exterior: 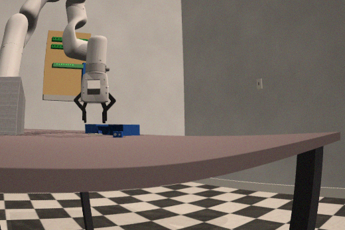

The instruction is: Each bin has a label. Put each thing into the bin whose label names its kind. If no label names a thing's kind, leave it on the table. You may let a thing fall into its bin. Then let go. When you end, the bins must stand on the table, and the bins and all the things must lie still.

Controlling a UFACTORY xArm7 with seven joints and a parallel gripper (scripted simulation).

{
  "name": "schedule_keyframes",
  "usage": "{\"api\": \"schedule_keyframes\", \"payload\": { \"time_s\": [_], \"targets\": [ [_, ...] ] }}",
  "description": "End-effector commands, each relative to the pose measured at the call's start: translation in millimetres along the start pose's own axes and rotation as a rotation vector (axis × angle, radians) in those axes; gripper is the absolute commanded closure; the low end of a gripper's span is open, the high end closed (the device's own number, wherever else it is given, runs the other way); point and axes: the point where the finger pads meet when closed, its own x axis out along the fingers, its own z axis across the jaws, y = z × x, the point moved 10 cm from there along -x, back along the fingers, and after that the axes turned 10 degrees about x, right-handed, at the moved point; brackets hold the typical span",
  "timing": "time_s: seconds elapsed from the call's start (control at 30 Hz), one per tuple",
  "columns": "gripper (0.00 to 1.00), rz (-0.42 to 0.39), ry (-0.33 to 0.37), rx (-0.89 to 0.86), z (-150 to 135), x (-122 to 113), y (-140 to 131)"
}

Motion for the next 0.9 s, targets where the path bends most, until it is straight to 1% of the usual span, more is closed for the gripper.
{"api": "schedule_keyframes", "payload": {
  "time_s": [0.0, 0.1, 0.27, 0.57, 0.87],
  "targets": [
    [0.29, -0.003, 0.006, 0.0, -2, 15, 0],
    [0.29, -0.003, 0.006, 0.0, -3, 26, 0],
    [0.29, -0.003, 0.006, 0.0, -3, 26, 0],
    [0.29, -0.003, 0.006, 0.0, -2, 38, 0],
    [0.29, -0.003, 0.006, 0.0, -2, 38, 0]
  ]
}}
